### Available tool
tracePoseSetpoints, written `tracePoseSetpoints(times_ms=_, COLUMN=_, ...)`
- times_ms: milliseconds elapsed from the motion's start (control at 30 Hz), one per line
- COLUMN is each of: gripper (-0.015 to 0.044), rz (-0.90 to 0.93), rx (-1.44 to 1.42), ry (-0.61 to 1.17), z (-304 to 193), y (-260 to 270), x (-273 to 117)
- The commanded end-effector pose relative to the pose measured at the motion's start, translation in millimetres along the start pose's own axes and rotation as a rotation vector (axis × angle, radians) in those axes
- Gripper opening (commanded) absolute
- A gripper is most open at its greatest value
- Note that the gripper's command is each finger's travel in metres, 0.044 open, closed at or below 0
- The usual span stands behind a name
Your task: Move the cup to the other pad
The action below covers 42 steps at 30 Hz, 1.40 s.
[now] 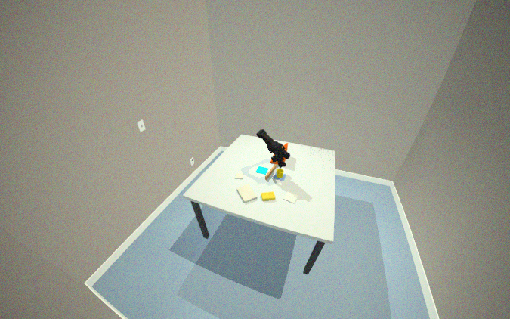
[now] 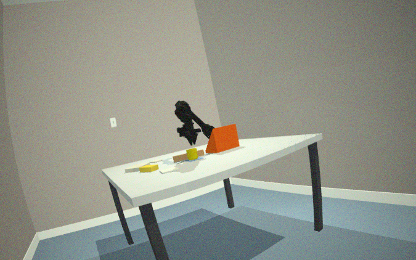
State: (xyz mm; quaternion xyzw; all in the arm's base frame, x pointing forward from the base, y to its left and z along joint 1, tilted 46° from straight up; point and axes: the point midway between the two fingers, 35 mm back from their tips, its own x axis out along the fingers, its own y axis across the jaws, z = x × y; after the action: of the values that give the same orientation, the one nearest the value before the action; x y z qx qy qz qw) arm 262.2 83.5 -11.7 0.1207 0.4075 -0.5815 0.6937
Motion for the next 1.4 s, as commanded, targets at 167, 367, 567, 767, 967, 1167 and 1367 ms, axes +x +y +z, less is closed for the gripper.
tracePoseSetpoints(times_ms=167, gripper=0.0167, rz=0.001, rx=0.006, ry=-0.007, z=1, y=2, x=14)
tracePoseSetpoints(times_ms=367, gripper=0.0167, rz=0.002, rx=0.006, ry=-0.007, z=1, y=2, x=24)
tracePoseSetpoints(times_ms=567, gripper=0.0167, rz=0.001, rx=0.006, ry=-0.007, z=1, y=2, x=34)
tracePoseSetpoints(times_ms=767, gripper=0.0167, rz=0.001, rx=0.006, ry=-0.008, z=1, y=2, x=44)
tracePoseSetpoints(times_ms=967, gripper=0.0167, rz=0.001, rx=0.007, ry=-0.009, z=2, y=1, x=54)
tracePoseSetpoints(times_ms=1167, gripper=0.0167, rz=0.0, rx=0.007, ry=-0.01, z=2, y=0, x=61)
tracePoseSetpoints(times_ms=1367, gripper=0.0153, rz=0.0, rx=0.013, ry=-0.005, z=1, y=1, x=59)
